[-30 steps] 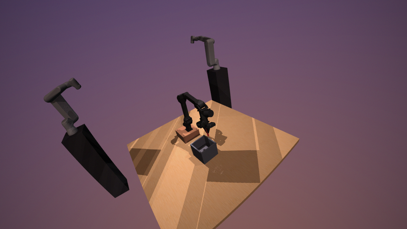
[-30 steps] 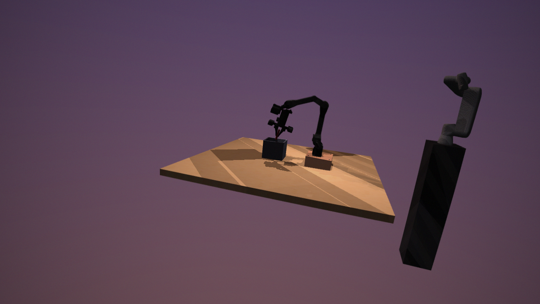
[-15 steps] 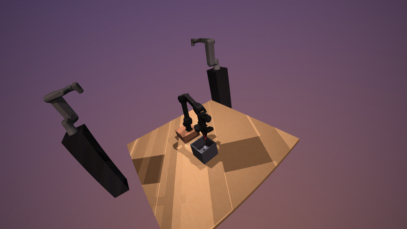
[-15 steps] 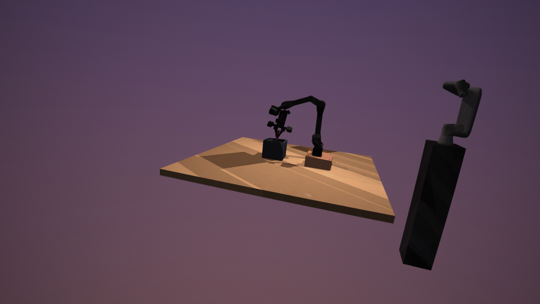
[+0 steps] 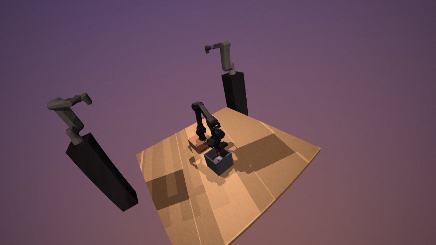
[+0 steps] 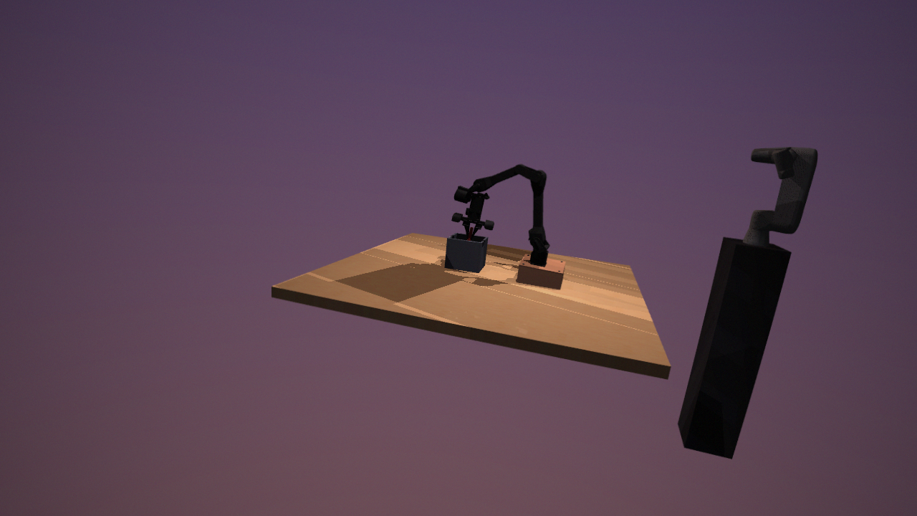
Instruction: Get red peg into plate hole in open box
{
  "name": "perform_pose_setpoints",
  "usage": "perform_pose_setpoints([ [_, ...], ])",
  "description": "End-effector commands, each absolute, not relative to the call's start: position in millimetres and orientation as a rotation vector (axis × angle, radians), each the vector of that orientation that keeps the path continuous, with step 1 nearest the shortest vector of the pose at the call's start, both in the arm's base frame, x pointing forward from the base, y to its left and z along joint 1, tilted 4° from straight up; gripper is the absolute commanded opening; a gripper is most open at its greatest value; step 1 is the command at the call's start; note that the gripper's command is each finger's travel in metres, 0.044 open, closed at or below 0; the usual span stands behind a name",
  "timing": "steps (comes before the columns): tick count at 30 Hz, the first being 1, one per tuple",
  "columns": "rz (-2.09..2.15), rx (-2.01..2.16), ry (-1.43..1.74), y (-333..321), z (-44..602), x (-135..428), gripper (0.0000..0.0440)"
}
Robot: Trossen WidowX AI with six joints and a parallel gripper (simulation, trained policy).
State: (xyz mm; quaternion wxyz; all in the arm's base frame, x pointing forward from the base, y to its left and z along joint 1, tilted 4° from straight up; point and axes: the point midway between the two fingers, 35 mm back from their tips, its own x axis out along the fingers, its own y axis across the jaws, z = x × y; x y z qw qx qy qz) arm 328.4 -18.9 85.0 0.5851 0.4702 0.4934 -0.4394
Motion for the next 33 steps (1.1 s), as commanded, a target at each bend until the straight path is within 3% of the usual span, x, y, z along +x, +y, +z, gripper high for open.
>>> perform_pose_setpoints([
  [1, -1.024, 1.1, 1.165, -22, 77, 330, 0.0],
  [19, -1.01, 1.064, 1.216, -36, 37, 340, 0.0],
  [26, -1.011, 1.034, 1.249, -37, 26, 341, 0.0092],
  [33, -0.993, 1.09, 1.326, -24, 31, 337, 0.009],
])
